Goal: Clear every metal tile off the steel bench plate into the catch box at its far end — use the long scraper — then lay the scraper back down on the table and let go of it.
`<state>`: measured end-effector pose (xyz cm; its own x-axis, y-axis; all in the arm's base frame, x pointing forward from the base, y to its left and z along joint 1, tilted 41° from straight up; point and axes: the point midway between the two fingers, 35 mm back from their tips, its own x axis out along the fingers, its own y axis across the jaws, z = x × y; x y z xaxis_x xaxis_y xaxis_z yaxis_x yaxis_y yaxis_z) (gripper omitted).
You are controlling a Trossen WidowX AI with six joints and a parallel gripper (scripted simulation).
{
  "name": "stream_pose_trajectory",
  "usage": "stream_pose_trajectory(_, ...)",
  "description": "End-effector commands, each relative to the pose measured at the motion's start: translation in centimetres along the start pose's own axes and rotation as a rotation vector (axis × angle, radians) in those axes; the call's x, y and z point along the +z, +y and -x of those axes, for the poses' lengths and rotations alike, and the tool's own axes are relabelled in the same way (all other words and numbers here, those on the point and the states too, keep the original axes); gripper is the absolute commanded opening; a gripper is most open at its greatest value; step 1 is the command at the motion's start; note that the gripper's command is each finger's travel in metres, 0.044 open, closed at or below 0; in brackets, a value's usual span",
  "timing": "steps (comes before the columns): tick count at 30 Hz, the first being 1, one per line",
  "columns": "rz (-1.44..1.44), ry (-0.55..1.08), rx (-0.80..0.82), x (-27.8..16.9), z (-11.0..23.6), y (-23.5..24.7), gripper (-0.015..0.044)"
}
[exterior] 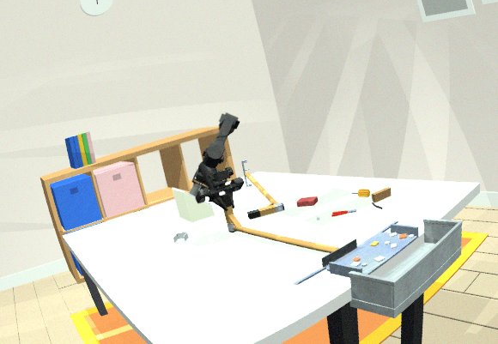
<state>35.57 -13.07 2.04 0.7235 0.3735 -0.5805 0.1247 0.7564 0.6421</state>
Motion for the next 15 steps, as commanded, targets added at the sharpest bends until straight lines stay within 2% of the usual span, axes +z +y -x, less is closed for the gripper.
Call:
stream_pose_trajectory(1,0.015,-0.010,0.004,0.86,-0.33,0.87,0.0000)
stream_pose_trajectory(15,0.015,-0.011,0.005,1.67,-0.88,0.96,0.0000)
